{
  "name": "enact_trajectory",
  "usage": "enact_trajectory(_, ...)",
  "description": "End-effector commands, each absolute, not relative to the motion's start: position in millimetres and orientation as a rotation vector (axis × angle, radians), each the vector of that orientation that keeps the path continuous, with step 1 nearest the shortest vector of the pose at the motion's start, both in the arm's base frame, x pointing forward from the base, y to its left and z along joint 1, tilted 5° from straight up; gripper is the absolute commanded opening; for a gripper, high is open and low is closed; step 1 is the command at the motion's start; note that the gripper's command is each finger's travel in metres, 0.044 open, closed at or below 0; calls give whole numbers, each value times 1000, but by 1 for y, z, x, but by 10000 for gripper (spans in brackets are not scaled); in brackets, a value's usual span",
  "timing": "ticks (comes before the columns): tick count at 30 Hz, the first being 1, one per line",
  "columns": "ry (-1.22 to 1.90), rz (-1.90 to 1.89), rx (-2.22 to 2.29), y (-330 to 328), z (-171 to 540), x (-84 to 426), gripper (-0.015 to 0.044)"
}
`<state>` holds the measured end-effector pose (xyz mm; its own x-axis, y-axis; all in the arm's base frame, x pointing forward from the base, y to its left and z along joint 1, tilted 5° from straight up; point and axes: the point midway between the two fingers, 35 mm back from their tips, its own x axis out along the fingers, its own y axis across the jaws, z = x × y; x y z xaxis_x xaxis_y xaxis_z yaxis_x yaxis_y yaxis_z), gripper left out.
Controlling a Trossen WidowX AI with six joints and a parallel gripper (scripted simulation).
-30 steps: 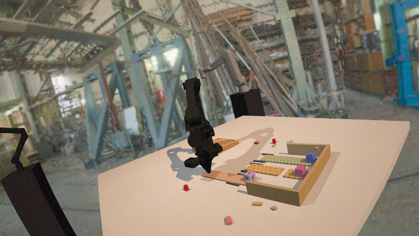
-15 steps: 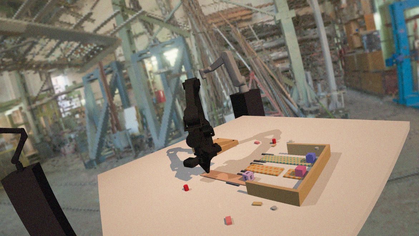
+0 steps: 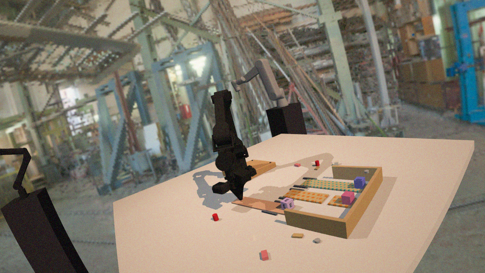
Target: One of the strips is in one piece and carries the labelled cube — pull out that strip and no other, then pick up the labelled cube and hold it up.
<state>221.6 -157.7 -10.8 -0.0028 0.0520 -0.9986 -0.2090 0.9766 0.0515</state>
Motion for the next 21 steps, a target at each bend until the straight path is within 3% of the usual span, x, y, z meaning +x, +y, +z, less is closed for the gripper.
enact_trajectory(1, 1590, 214, -118, -155, -16, 214, 0)
enact_trajectory(14, 1589, 214, -119, -160, 31, 224, 0)
enact_trajectory(21, 1599, 79, 13, -154, 31, 251, 184)
